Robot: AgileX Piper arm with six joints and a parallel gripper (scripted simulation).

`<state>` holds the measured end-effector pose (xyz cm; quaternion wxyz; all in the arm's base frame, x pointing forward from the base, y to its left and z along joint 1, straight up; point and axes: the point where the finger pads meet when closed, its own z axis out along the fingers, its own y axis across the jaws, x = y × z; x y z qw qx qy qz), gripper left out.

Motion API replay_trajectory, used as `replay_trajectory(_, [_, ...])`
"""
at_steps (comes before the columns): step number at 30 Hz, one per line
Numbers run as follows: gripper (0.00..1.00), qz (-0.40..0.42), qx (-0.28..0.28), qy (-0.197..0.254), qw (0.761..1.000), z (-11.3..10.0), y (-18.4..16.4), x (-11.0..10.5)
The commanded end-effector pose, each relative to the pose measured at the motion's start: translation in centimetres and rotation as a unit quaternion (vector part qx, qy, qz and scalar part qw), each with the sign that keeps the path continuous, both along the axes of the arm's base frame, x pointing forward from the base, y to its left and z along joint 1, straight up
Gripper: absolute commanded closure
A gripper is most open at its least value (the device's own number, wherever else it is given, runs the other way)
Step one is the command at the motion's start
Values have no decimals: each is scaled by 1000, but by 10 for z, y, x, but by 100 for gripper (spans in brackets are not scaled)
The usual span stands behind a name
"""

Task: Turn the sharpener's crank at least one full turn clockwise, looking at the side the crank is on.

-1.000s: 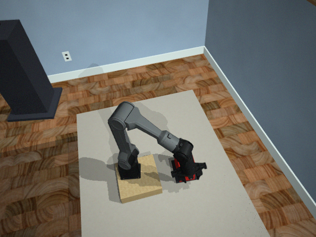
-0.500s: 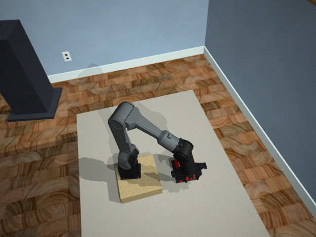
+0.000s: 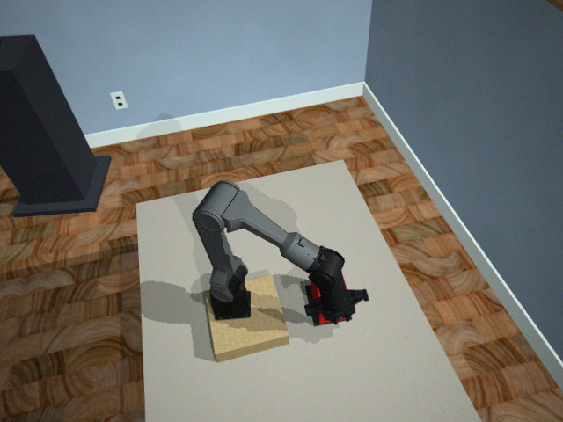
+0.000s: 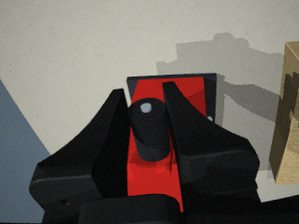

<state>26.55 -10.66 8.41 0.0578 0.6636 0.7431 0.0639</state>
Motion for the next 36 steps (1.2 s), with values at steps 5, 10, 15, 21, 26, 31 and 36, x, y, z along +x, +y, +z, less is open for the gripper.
replay_trajectory(5, [80, 0, 0, -1, 1000, 0, 0, 0])
replay_trajectory(10, [80, 0, 0, -1, 1000, 0, 0, 0])
replay_trajectory(15, [80, 0, 0, 0, 1000, 0, 0, 2])
replay_trajectory(21, [80, 0, 0, 0, 1000, 0, 0, 4])
replay_trajectory(26, [80, 0, 0, -1, 1000, 0, 0, 7])
replay_trajectory(31, [80, 0, 0, -1, 1000, -1, 1, 9])
replay_trajectory(36, [80, 0, 0, -1, 1000, -1, 1, 12])
